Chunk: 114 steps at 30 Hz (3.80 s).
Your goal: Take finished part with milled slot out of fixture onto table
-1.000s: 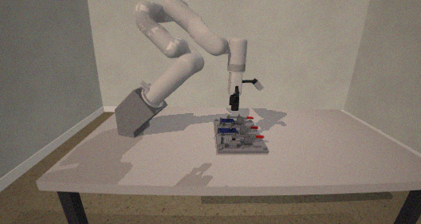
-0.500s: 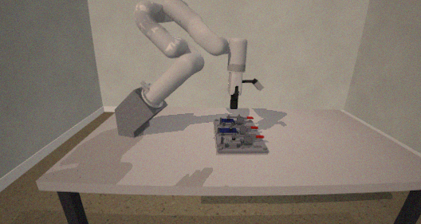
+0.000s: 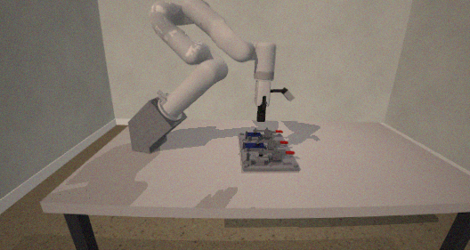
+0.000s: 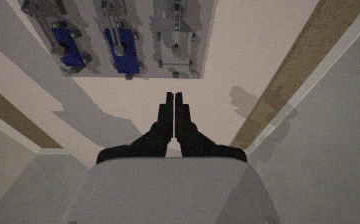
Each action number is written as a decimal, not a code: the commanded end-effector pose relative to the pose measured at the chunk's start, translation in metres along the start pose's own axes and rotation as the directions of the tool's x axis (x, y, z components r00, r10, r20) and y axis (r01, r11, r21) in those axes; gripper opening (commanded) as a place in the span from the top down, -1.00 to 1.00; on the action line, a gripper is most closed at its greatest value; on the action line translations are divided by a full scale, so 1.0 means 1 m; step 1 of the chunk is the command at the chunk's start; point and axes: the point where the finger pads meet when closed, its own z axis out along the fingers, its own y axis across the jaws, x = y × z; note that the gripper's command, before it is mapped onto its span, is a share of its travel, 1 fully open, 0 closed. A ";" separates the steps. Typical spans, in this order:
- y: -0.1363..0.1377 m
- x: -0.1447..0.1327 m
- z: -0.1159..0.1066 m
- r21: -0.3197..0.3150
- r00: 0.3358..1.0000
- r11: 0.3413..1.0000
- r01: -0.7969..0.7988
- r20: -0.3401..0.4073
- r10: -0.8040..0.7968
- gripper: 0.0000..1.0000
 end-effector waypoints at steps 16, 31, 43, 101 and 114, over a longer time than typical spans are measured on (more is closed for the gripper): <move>0.000 0.001 -0.001 -0.001 1.000 1.000 0.000 -0.003 0.000 -1.00; 0.000 0.001 -0.001 -0.001 1.000 1.000 0.000 -0.003 0.000 -1.00; 0.000 0.001 -0.001 -0.001 1.000 1.000 0.000 -0.003 0.000 -1.00; 0.000 0.001 -0.001 -0.001 1.000 1.000 0.000 -0.003 0.000 0.05; 0.000 0.001 -0.001 0.000 1.000 1.000 0.000 -0.003 0.000 0.05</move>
